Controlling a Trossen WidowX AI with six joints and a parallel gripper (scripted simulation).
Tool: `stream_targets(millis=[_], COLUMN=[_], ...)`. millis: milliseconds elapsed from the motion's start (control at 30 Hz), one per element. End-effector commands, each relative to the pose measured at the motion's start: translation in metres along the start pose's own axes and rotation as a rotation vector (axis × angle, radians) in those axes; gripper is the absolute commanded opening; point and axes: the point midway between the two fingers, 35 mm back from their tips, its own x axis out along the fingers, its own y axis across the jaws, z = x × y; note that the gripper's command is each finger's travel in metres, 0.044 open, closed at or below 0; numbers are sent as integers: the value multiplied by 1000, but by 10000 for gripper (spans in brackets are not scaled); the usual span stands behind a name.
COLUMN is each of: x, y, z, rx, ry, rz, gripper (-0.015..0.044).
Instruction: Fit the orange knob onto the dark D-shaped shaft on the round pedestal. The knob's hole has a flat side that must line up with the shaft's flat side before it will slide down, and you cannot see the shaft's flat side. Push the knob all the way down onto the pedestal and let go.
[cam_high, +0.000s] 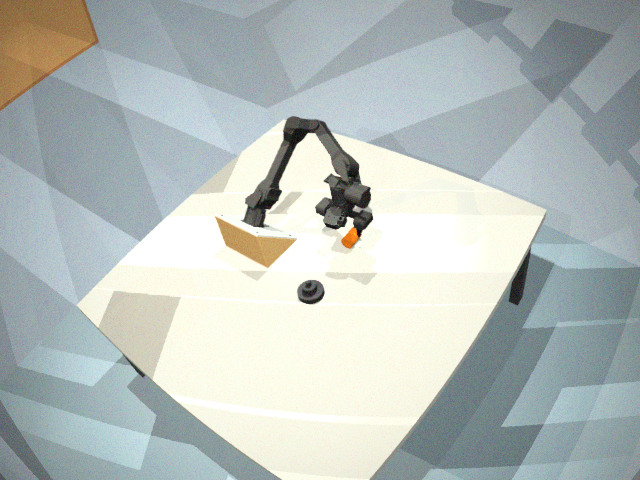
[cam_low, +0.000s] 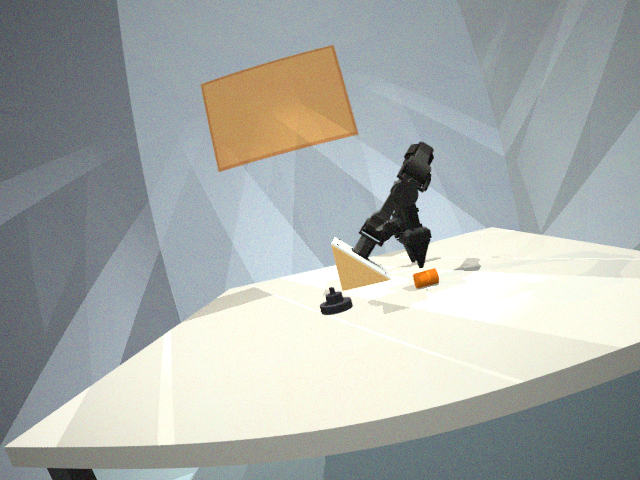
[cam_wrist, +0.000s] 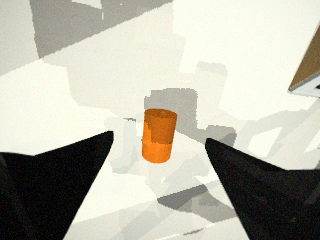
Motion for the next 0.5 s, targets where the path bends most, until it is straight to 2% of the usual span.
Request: stream_targets(millis=[0, 467], x=[6, 28], y=[-1, 0], z=[0, 0], rx=[9, 9], ry=[7, 6], rz=[-1, 0], gripper=[440, 440])
